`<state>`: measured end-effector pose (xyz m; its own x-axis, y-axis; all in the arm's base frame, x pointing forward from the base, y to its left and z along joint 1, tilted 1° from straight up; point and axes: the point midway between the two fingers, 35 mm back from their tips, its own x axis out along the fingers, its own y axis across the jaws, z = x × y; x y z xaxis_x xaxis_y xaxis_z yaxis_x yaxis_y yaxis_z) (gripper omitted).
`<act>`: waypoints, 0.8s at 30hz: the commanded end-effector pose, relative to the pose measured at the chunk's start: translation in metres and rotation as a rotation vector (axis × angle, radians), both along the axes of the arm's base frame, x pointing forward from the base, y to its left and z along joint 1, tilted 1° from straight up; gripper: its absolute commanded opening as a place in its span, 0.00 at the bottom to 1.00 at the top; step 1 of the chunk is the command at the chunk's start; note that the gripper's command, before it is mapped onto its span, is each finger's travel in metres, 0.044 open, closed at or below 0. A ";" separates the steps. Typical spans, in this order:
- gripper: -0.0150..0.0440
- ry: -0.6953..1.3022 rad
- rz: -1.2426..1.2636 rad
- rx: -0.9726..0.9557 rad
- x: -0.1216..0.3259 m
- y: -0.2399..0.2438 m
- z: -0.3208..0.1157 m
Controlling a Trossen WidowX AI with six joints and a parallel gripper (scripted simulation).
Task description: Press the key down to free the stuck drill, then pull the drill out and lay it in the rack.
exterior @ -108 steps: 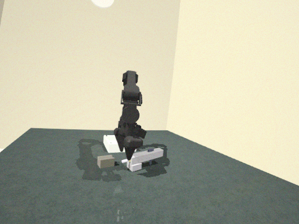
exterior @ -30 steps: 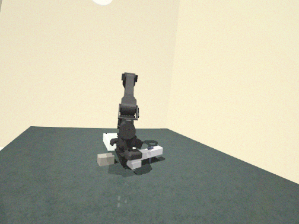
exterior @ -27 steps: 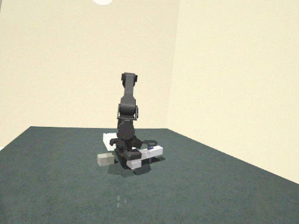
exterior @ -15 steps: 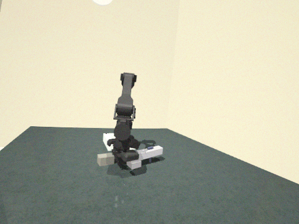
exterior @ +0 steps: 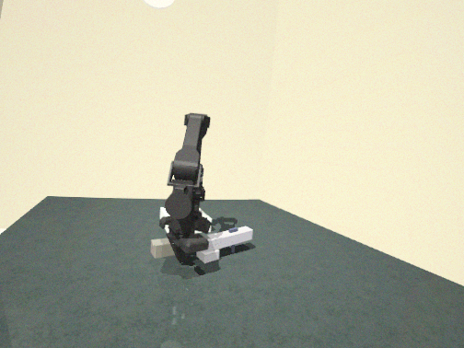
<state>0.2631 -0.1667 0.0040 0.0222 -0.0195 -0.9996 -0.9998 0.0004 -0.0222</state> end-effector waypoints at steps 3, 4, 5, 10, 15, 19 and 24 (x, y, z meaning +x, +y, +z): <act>0.25 -0.005 0.005 -0.007 0.003 -0.010 0.002; 0.30 0.000 -0.001 0.000 0.000 -0.005 0.000; 0.34 0.000 -0.001 0.000 0.000 -0.005 0.000; 0.57 0.000 -0.001 0.000 0.000 -0.005 0.000; 0.79 -0.001 0.001 -0.002 0.000 -0.004 0.000; 0.97 -0.005 0.005 -0.006 0.001 -0.001 0.000; 1.00 -0.005 0.005 -0.006 0.002 0.001 0.000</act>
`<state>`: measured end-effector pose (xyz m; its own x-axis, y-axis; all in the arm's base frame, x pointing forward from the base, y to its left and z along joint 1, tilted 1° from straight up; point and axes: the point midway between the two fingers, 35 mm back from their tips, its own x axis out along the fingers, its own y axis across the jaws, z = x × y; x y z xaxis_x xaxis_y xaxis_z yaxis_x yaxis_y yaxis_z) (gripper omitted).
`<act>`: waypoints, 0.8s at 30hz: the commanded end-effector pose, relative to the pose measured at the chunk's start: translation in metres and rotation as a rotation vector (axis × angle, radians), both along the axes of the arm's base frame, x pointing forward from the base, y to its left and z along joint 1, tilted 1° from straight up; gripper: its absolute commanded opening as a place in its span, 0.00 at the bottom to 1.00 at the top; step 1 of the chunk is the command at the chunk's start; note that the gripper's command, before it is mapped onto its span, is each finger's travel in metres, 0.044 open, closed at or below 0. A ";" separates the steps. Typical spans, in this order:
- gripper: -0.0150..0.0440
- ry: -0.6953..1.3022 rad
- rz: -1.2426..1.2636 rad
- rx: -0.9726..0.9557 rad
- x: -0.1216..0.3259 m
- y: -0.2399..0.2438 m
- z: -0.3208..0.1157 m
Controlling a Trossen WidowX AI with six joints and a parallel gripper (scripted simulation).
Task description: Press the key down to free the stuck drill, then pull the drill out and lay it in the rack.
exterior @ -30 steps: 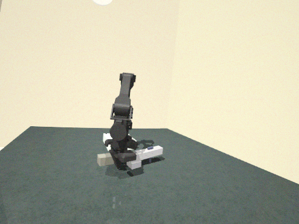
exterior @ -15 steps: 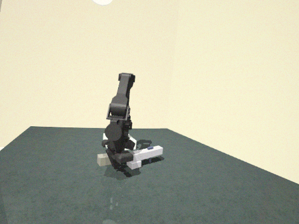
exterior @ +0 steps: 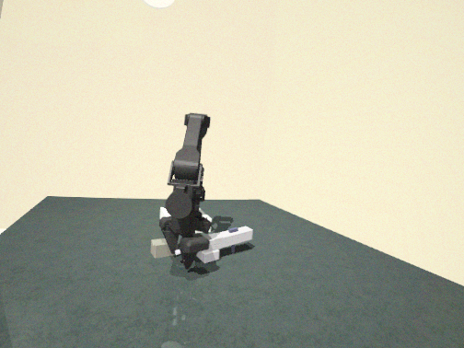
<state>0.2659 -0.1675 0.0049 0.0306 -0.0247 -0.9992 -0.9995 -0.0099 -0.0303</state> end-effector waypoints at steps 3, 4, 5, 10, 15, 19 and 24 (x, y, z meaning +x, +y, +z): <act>1.00 0.003 -0.005 0.000 0.000 0.004 -0.001; 1.00 0.003 -0.005 0.000 0.000 0.004 -0.001; 1.00 0.003 -0.005 0.000 0.000 0.005 -0.002; 1.00 0.003 -0.005 0.000 0.000 0.007 -0.002; 1.00 0.003 -0.005 0.000 0.000 0.009 -0.002; 1.00 0.003 -0.005 0.000 0.000 0.011 -0.003; 1.00 0.003 -0.005 0.001 0.000 0.012 -0.004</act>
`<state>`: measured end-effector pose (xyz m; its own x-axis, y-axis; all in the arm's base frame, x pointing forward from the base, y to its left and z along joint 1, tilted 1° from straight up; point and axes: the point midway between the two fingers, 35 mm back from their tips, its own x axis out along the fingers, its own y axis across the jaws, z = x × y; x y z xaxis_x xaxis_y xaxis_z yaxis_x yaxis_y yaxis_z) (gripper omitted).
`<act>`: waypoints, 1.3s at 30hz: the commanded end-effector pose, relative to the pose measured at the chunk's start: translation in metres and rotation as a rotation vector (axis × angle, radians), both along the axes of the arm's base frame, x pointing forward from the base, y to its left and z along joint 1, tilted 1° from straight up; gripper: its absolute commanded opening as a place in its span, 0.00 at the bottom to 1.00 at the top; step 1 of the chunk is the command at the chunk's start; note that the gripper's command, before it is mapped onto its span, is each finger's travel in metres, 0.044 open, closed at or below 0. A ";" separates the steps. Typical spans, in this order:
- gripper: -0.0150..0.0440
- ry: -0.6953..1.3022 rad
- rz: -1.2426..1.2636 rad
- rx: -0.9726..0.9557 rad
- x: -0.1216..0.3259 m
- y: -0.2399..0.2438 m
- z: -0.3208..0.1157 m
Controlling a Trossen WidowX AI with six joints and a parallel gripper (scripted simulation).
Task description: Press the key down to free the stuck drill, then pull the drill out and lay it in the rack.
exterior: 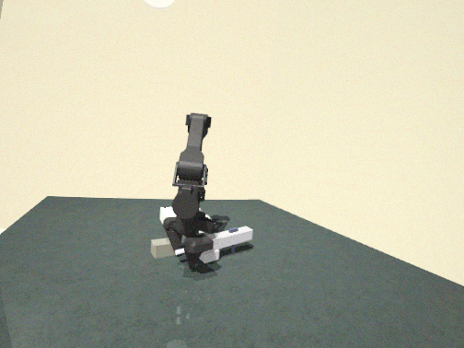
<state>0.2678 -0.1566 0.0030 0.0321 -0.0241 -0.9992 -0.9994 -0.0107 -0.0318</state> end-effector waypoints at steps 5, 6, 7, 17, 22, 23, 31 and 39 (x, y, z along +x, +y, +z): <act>1.00 0.004 -0.006 0.000 -0.002 0.003 -0.002; 1.00 0.004 -0.006 0.000 -0.002 0.003 -0.003; 1.00 0.004 -0.006 0.000 -0.003 0.003 -0.003; 0.91 0.000 0.000 0.000 -0.002 0.003 -0.002; 0.69 0.000 0.000 0.000 -0.002 0.003 -0.002; 0.64 0.000 0.000 0.000 -0.002 0.003 -0.002; 0.32 0.000 0.000 0.000 -0.002 0.003 -0.002; 0.25 0.004 -0.005 0.000 -0.003 0.003 -0.001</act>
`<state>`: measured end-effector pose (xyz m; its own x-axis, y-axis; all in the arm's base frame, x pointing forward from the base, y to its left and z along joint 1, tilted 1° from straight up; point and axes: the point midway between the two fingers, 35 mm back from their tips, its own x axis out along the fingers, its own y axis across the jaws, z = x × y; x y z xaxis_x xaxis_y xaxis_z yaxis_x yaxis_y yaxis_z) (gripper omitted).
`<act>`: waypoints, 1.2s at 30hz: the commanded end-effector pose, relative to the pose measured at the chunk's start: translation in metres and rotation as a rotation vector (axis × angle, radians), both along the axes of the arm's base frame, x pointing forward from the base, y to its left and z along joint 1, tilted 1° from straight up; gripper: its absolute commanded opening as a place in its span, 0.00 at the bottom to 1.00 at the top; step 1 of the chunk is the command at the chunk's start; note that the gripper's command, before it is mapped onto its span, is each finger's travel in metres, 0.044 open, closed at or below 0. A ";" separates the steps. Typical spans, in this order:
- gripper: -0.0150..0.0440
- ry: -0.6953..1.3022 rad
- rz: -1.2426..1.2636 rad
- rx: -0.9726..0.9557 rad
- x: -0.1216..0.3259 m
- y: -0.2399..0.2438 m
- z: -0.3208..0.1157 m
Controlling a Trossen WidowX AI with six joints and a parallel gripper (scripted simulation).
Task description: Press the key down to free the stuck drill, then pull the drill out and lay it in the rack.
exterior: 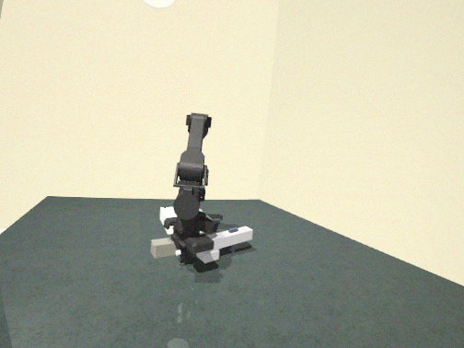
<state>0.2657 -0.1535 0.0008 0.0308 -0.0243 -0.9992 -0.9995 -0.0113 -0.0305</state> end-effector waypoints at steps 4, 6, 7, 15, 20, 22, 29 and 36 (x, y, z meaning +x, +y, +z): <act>0.25 0.003 -0.007 0.000 -0.002 0.000 0.002; 0.25 0.003 -0.007 0.000 -0.002 0.000 0.002; 0.25 0.003 -0.007 0.000 -0.002 0.000 0.002; 0.25 0.003 -0.007 0.000 -0.004 0.000 0.003; 0.25 0.003 -0.007 0.000 -0.003 -0.002 0.003; 0.25 0.003 -0.007 0.000 -0.002 -0.005 0.003; 0.25 0.003 -0.007 -0.001 -0.001 -0.012 0.004; 0.25 0.003 -0.007 -0.002 0.000 -0.022 0.004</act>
